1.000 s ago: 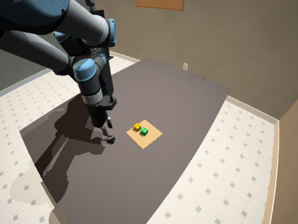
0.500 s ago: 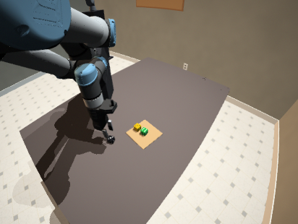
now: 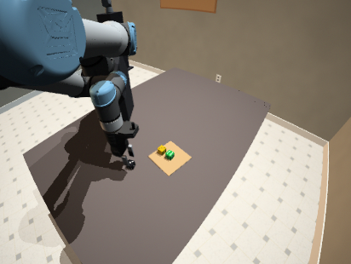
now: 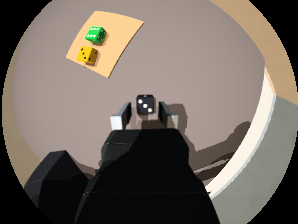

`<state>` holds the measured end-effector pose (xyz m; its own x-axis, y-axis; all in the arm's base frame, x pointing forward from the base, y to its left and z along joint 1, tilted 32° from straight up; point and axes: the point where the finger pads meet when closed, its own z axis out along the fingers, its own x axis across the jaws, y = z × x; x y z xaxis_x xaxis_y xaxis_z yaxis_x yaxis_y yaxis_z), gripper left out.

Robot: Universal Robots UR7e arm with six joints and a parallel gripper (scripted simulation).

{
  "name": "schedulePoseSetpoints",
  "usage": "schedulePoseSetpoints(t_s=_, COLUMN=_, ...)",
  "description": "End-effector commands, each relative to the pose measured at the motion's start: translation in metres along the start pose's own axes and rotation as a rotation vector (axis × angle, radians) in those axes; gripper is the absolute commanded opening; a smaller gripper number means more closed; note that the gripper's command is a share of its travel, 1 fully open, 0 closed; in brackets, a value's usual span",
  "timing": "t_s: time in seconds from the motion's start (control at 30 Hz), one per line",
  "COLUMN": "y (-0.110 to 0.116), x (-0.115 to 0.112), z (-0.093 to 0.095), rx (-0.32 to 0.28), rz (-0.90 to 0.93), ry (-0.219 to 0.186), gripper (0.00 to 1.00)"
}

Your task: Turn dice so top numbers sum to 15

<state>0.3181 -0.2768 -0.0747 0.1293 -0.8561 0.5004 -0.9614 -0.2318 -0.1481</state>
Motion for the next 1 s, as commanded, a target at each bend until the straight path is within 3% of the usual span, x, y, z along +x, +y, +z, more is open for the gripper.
schedulePoseSetpoints(t_s=0.0, y=-0.0002, x=0.0003, z=0.0044, rx=0.001, rz=0.0, ry=0.001, gripper=0.87)
schedulePoseSetpoints(t_s=0.97, y=-0.0002, x=0.0003, z=0.008, rx=0.001, rz=0.0, ry=0.001, gripper=0.87)
